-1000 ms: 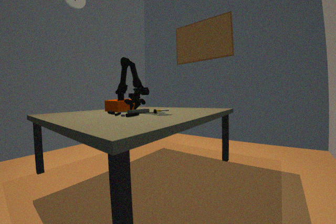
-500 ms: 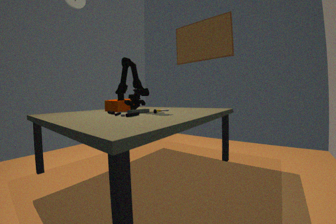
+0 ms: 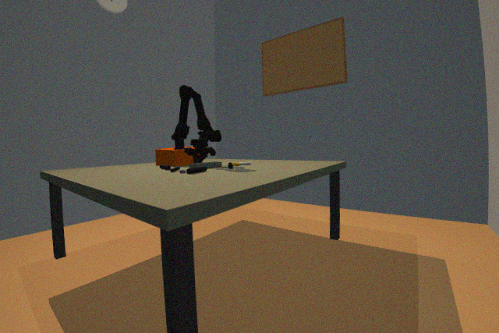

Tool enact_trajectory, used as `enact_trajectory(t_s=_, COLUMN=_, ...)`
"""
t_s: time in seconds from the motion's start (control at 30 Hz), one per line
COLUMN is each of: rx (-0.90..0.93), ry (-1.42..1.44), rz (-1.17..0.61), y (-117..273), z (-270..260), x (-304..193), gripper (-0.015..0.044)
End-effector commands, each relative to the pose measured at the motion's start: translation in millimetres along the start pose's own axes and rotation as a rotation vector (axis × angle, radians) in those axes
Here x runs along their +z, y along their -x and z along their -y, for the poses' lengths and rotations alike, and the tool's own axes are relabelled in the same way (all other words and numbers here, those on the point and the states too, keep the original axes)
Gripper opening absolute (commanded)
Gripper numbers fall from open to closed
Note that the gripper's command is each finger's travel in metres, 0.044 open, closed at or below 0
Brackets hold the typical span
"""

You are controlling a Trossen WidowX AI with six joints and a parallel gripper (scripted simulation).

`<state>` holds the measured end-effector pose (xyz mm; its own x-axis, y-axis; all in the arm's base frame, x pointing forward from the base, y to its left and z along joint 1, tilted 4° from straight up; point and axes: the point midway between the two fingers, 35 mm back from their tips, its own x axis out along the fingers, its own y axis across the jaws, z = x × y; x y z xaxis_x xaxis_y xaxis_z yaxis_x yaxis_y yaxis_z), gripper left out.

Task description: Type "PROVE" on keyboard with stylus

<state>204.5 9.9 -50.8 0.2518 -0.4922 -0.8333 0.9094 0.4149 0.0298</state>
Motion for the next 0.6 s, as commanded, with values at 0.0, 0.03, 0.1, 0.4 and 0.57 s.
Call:
enact_trajectory(t_s=0.0, rx=0.006, ry=-0.007, rz=-0.001, y=9, z=-3, x=5, gripper=0.0000)
enact_trajectory(t_s=0.03, rx=0.006, ry=-0.007, rz=-0.001, y=12, z=-3, x=7, gripper=0.0000)
enact_trajectory(t_s=0.1, rx=0.006, ry=-0.007, rz=-0.001, y=18, z=-4, x=10, gripper=0.0000)
enact_trajectory(t_s=0.4, rx=0.006, ry=-0.007, rz=-0.001, y=38, z=-2, x=21, gripper=0.0000)
enact_trajectory(t_s=0.57, rx=-0.022, ry=0.153, rz=0.016, y=37, z=-4, x=21, gripper=0.0000)
